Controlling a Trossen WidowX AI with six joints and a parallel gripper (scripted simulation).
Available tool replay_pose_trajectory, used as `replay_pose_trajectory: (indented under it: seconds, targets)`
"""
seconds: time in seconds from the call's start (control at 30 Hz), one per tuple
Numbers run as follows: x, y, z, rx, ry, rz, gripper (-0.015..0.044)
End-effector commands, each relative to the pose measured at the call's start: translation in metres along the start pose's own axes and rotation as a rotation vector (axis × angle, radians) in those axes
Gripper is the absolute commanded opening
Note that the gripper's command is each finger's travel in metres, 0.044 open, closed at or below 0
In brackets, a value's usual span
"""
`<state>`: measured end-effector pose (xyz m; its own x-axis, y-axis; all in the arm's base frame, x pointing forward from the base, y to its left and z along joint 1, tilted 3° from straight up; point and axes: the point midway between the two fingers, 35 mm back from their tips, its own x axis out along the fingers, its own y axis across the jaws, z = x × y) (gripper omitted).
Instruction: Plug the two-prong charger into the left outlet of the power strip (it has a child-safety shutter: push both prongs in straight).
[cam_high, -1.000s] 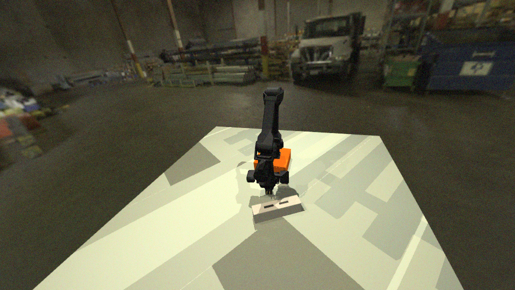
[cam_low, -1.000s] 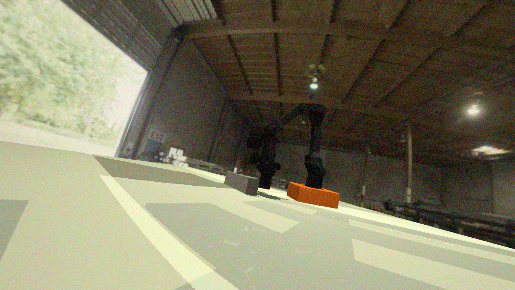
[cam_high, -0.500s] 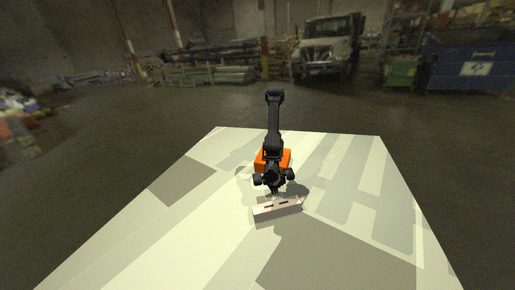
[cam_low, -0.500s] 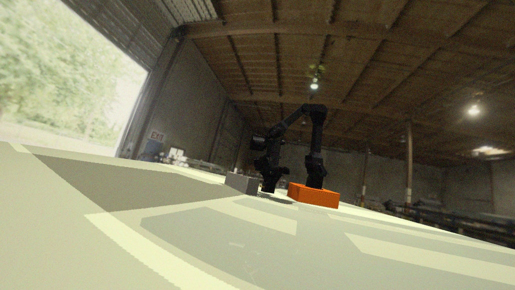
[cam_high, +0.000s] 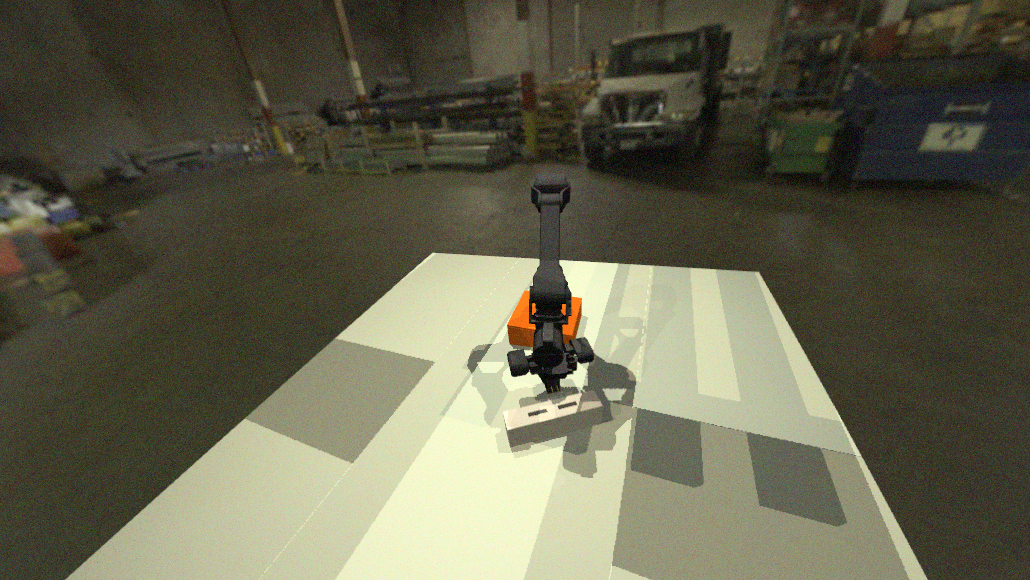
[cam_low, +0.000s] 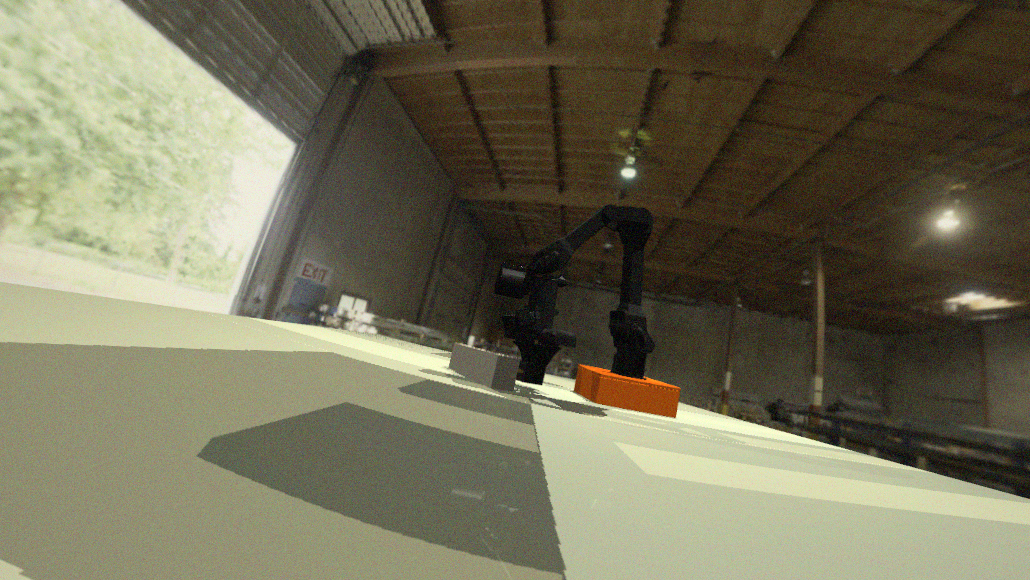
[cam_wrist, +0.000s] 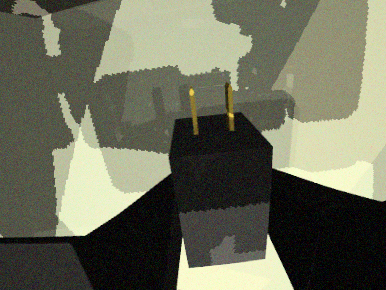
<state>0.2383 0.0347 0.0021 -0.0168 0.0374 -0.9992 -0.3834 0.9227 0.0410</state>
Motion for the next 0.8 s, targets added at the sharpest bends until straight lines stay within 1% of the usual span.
replay_pose_trajectory:
  seconds: [0.0, 0.77]
  targets:
    - [0.001, 0.000, 0.005, -0.008, 0.007, -0.005, 0.0000]
    - [0.001, 0.005, 0.032, -0.048, 0.005, -0.006, 0.0000]
